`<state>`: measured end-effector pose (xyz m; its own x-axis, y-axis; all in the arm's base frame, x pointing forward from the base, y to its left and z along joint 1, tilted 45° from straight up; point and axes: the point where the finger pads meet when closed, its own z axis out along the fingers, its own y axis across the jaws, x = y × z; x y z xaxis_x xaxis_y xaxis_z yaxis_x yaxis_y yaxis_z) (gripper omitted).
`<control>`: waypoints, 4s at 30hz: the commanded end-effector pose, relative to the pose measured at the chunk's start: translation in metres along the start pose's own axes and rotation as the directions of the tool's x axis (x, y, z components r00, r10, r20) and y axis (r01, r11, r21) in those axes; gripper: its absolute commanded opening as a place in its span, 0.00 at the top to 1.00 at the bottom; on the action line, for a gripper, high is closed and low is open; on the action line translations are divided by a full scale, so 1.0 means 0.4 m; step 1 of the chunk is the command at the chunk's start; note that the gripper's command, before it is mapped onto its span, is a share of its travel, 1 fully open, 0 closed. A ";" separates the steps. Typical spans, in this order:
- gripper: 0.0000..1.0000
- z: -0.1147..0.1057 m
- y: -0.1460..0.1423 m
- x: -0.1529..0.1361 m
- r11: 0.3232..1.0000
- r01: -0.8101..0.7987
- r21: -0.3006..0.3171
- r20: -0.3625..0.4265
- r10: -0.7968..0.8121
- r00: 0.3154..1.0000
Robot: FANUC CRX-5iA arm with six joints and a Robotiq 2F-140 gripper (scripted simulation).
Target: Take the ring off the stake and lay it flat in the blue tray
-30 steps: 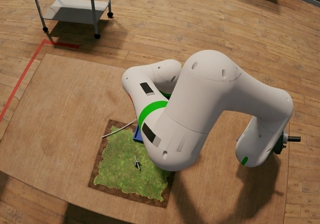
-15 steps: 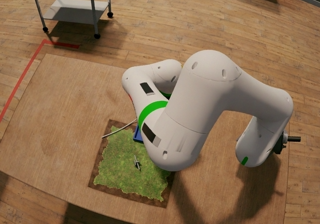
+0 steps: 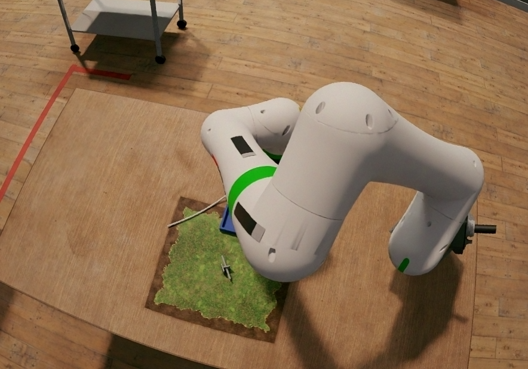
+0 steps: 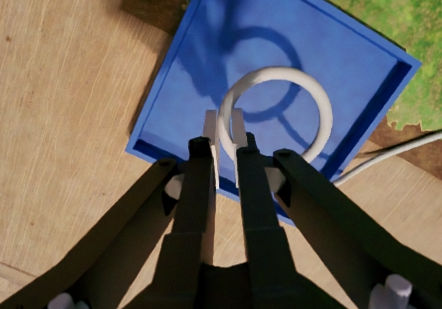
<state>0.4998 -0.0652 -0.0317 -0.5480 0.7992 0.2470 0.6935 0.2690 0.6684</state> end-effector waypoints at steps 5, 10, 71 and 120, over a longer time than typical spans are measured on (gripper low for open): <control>0.90 0.007 0.000 -0.002 1.000 0.000 0.000 0.001 0.000 1.000; 0.90 0.017 0.000 -0.002 1.000 0.000 0.000 0.001 0.000 1.000; 0.90 0.117 0.000 -0.002 1.000 0.000 0.000 0.001 0.000 1.000; 0.76 0.117 0.000 -0.002 1.000 0.000 0.000 0.001 0.000 1.000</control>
<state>0.5218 -0.0401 -0.0652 -0.5480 0.7992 0.2469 0.6935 0.2690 0.6684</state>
